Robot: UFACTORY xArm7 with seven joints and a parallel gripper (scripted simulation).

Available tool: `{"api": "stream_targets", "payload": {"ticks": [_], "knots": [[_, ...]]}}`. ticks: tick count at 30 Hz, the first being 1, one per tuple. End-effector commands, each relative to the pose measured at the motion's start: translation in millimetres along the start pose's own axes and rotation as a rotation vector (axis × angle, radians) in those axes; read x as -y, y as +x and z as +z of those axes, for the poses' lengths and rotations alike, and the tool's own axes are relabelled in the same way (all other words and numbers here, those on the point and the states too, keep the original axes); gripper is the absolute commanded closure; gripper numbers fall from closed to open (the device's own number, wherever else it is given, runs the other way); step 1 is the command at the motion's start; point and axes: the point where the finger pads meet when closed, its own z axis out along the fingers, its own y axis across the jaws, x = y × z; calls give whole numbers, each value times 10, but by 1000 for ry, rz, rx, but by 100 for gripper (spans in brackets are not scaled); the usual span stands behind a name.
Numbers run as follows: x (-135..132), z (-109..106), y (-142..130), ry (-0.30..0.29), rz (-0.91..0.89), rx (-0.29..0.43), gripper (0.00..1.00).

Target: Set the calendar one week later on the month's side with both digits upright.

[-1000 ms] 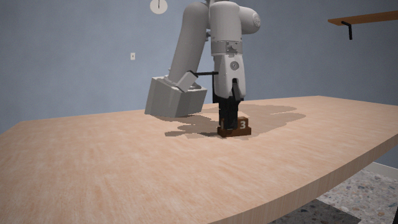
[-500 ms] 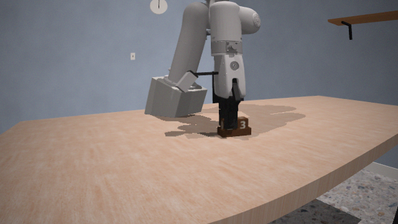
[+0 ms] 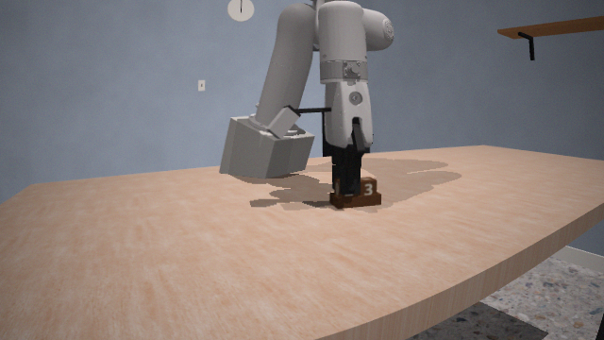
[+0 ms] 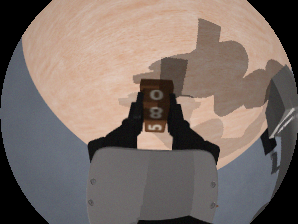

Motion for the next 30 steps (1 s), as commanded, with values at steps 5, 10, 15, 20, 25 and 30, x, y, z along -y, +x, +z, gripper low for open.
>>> {"api": "stream_targets", "payload": {"ticks": [5, 10, 15, 20, 25, 30], "knots": [[10, -108, -1, 1, 1, 0, 73], [10, -221, -2, 1, 1, 0, 73], [10, -326, -2, 1, 0, 0, 73], [10, -590, -2, 1, 0, 0, 73], [9, -854, -2, 1, 0, 0, 73], [9, -940, -2, 1, 0, 0, 73]]}}
